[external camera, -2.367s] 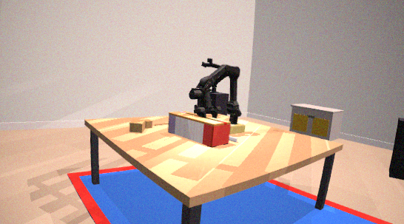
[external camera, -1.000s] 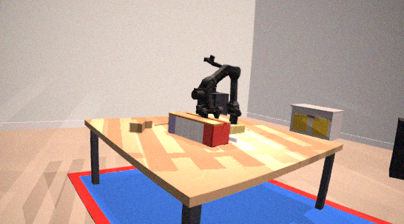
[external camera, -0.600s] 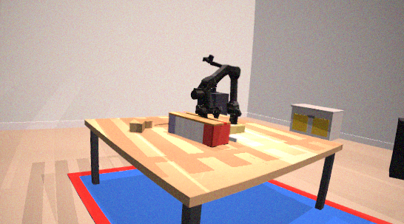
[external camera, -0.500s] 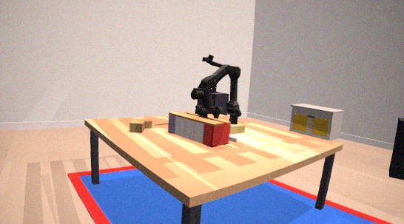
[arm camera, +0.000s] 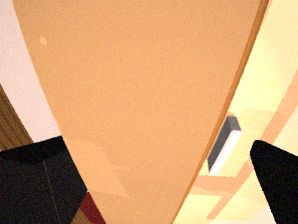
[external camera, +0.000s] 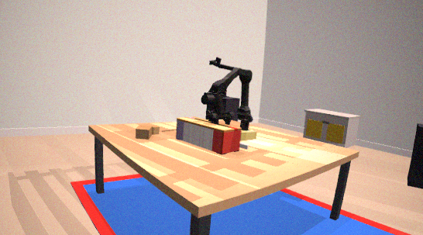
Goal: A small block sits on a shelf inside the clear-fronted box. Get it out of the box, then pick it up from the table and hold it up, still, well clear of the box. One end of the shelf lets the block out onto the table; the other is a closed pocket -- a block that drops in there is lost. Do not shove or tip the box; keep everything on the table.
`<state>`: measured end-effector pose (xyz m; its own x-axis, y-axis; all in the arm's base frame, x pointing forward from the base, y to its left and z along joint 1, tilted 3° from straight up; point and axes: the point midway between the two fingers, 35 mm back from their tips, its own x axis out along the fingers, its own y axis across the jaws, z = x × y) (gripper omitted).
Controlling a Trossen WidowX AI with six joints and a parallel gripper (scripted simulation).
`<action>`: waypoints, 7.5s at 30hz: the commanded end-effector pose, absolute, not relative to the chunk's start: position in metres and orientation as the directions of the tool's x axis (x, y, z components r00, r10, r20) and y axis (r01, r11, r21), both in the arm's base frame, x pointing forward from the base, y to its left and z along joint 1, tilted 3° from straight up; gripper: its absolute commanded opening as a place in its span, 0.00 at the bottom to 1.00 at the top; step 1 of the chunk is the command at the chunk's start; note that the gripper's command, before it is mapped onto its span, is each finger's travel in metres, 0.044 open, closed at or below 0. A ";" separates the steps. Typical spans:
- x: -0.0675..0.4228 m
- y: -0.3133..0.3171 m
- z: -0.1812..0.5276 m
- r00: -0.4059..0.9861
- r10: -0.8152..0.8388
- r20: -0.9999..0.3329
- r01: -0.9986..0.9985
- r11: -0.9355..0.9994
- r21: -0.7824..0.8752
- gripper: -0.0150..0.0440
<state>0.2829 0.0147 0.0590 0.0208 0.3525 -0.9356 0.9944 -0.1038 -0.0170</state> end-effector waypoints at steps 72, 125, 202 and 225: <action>0.290 0.108 0.133 0.064 0.329 -0.942 0.748 0.609 0.264 0.74; 0.256 0.131 0.135 0.338 0.017 -0.941 -0.583 -0.781 -0.224 0.74; 0.250 0.139 -0.005 0.385 -0.009 -0.923 -0.101 -0.994 -0.033 0.74; 0.249 0.138 -0.015 0.385 -0.009 -0.923 -0.101 -0.994 -0.033 0.26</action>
<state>0.2480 0.1387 -0.0177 0.3819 -0.0058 -0.9242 -0.0948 -0.9950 -0.0330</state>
